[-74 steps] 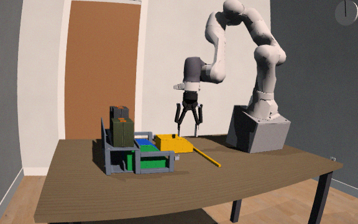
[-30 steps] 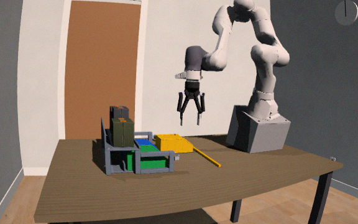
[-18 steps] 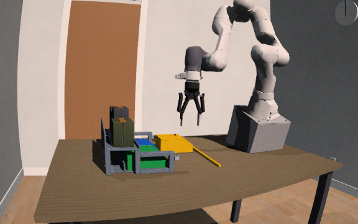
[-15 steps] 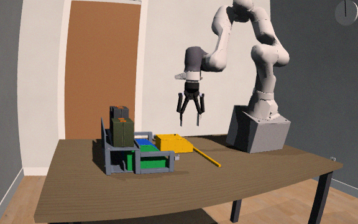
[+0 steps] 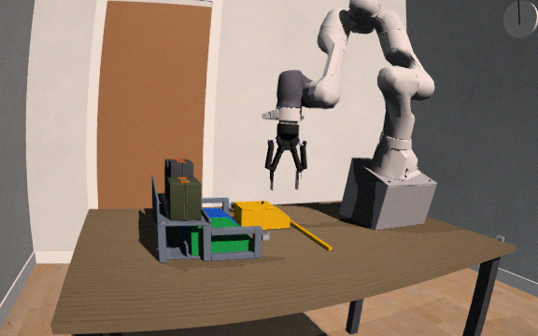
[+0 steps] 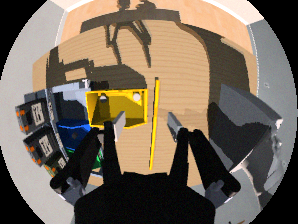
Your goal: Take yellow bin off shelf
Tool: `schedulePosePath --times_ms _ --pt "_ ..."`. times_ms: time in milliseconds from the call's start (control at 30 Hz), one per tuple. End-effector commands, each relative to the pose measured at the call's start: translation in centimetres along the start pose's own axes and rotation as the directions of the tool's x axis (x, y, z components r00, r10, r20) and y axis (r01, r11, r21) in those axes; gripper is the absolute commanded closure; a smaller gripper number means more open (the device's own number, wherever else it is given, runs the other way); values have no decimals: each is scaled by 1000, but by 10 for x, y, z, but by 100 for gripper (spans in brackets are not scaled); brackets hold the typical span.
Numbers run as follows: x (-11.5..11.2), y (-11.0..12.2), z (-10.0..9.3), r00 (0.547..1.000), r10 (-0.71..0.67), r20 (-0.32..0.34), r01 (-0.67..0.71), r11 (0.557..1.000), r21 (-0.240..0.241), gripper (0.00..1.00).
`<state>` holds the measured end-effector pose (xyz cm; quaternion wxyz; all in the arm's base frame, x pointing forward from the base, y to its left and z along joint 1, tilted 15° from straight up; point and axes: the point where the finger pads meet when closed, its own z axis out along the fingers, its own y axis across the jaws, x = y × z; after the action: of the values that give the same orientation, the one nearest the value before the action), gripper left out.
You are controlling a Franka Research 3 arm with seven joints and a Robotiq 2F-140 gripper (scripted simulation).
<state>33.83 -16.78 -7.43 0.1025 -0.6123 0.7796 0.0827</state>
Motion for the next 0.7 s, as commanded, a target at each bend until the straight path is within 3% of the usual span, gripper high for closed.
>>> schedulePosePath --times_ms 0,667 --pt "0 -2 1 1000 4 0 -4 1000 4 43" --pt "0 -3 1 1000 5 0 -5 1000 5 43"
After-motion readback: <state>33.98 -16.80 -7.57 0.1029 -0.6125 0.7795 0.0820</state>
